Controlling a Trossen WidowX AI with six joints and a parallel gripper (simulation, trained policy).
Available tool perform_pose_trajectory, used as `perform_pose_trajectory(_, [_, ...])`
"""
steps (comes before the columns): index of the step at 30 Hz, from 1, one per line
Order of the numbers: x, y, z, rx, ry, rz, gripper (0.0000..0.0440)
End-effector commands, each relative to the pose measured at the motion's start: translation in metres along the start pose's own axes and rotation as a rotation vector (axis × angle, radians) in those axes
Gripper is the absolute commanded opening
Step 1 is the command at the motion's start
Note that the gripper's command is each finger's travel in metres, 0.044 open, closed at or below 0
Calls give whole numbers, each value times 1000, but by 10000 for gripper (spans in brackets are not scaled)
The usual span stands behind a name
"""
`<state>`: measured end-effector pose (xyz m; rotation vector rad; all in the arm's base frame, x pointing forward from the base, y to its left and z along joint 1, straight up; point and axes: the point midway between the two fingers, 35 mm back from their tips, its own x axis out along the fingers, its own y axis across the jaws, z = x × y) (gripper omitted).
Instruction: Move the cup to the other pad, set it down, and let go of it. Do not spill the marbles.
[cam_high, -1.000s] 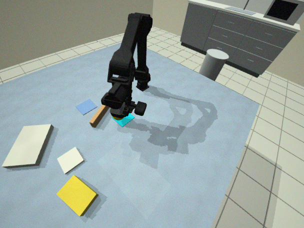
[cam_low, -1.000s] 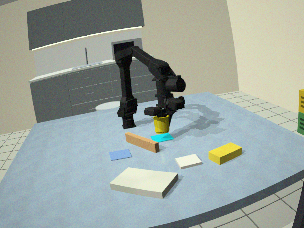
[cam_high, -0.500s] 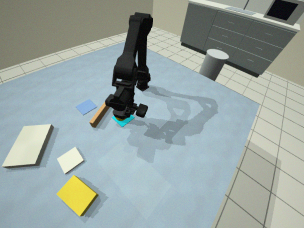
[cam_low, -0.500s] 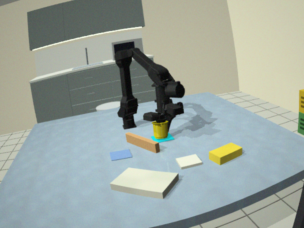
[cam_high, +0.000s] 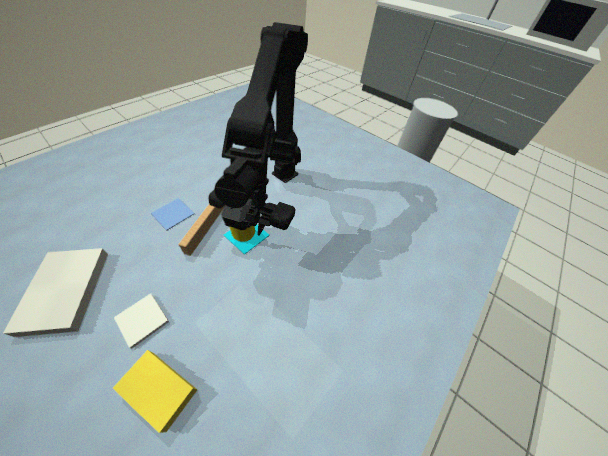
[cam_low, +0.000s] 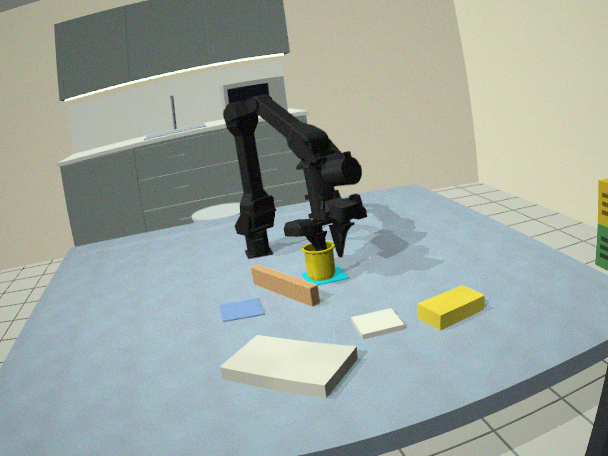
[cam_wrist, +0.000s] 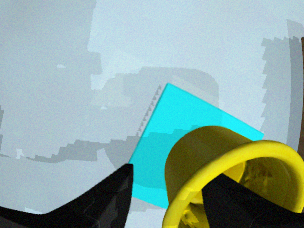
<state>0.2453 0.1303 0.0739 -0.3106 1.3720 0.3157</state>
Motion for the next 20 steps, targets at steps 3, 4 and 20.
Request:
perform_pose_trajectory(3, [-8,2,-4,6,-28,28,200])
perform_pose_trajectory(4, [-10,2,-5,6,-33,32,205])
perform_pose_trajectory(20, [-45,2,-6,37,-133,73,302])
